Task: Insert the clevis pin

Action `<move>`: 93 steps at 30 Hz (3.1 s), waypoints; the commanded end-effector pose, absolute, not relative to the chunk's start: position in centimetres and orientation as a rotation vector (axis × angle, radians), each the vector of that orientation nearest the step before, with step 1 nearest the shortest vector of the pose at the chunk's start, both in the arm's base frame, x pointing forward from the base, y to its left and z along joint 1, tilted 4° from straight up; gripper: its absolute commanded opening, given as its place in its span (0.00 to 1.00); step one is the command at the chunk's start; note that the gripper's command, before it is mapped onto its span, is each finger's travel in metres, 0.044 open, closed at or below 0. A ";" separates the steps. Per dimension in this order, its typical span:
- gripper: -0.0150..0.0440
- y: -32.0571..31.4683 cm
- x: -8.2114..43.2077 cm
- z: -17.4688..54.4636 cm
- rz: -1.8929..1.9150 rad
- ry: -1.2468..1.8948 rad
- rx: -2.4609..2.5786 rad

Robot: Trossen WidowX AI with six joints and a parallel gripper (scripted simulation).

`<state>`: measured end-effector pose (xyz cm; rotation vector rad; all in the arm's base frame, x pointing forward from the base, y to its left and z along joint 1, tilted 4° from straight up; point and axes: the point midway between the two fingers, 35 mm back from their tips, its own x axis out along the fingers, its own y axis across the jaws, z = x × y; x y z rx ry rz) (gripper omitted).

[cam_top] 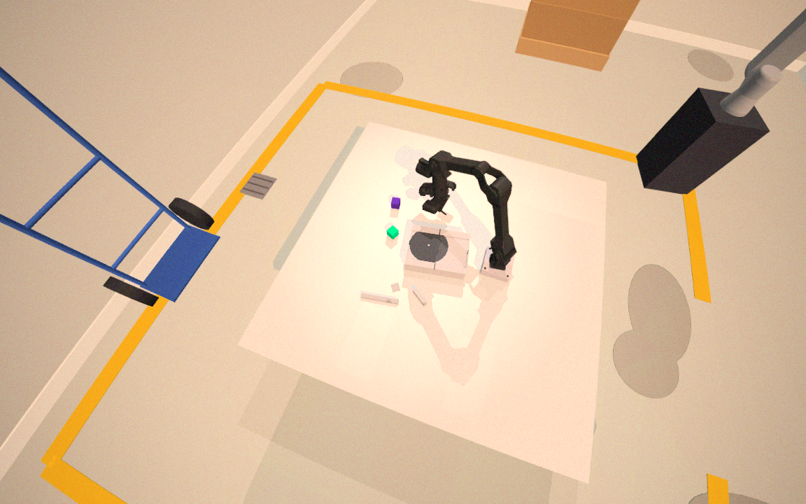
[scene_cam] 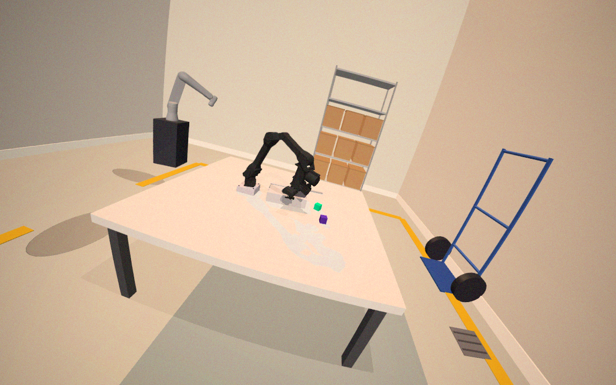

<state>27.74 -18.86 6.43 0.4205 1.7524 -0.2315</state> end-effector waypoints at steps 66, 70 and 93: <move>0.25 -3.2 30.1 8.1 1.109 1.130 -0.769; 0.25 -3.6 30.0 8.0 1.137 1.041 -0.704; 0.25 -5.1 29.3 6.5 1.255 0.504 -0.314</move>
